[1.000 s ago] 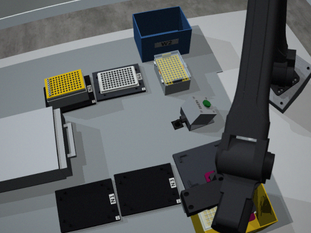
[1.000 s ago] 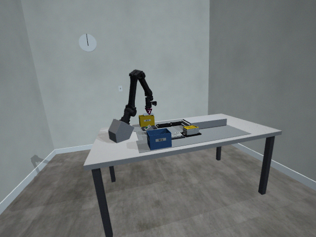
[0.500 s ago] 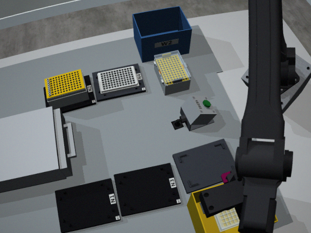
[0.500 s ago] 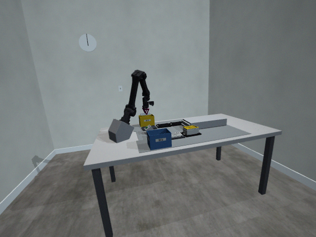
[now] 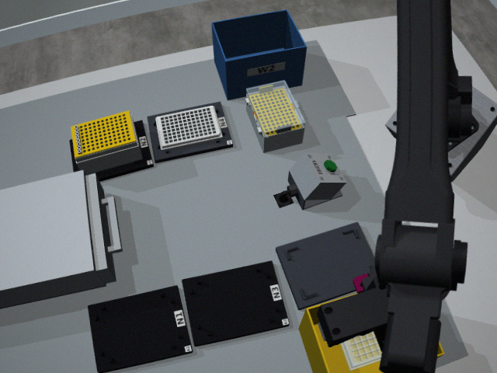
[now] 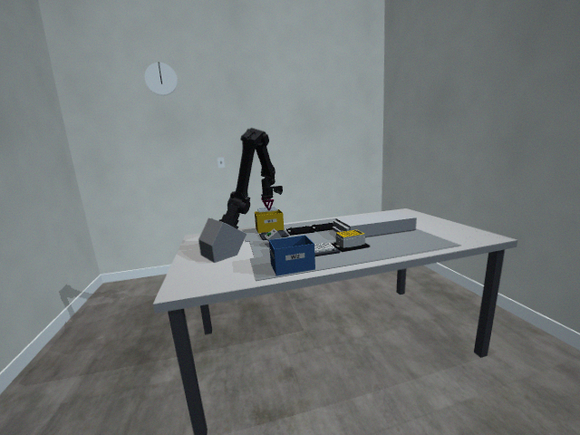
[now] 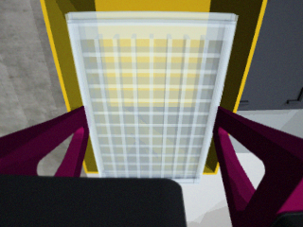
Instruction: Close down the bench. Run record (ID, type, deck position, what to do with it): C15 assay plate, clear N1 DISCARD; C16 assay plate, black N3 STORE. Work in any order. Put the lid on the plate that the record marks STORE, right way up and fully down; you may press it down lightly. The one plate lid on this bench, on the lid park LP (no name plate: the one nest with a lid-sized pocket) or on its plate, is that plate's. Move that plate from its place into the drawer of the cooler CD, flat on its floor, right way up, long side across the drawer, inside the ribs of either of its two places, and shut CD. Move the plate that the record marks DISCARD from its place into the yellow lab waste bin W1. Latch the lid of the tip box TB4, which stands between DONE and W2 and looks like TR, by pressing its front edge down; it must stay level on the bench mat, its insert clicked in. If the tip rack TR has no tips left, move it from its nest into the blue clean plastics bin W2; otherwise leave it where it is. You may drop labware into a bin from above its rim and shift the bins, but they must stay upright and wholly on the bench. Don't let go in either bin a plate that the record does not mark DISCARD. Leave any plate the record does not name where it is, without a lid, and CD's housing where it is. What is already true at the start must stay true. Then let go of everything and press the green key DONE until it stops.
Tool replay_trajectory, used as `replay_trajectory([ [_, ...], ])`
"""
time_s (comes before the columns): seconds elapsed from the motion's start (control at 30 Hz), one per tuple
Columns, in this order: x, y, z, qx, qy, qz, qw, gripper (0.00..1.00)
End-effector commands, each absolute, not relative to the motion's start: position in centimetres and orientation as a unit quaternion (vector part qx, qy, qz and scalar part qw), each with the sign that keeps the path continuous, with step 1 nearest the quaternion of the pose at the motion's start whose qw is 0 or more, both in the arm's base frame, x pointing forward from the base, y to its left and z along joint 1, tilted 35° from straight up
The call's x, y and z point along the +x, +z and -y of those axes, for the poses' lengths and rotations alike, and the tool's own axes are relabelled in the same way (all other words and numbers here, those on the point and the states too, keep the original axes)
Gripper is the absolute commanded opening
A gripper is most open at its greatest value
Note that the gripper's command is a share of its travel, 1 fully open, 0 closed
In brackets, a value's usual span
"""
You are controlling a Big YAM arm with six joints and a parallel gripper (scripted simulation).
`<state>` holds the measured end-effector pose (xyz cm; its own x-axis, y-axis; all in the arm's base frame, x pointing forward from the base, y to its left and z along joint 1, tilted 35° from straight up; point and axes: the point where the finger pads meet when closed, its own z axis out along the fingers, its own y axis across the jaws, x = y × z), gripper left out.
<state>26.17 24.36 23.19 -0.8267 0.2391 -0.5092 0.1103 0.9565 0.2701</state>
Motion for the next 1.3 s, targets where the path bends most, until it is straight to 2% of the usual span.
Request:
replay_trajectory([
  [0.0,26.5,24.8,-24.8,0.097,0.131,-0.943,0.290,0.00],
  [0.17,26.5,24.8,-24.8,0.097,0.131,-0.943,0.290,0.00],
  [0.2,26.5,24.8,-24.8,0.097,0.131,-0.943,0.290,1.00],
  [1.07,26.5,24.8,-24.8,0.097,0.131,-0.943,0.290,1.00],
  [1.1,26.3,24.0,-23.6,0.082,0.121,-0.945,0.292,0.00],
  [1.27,25.8,23.6,-22.4,0.050,0.108,-0.949,0.292,0.00],
])
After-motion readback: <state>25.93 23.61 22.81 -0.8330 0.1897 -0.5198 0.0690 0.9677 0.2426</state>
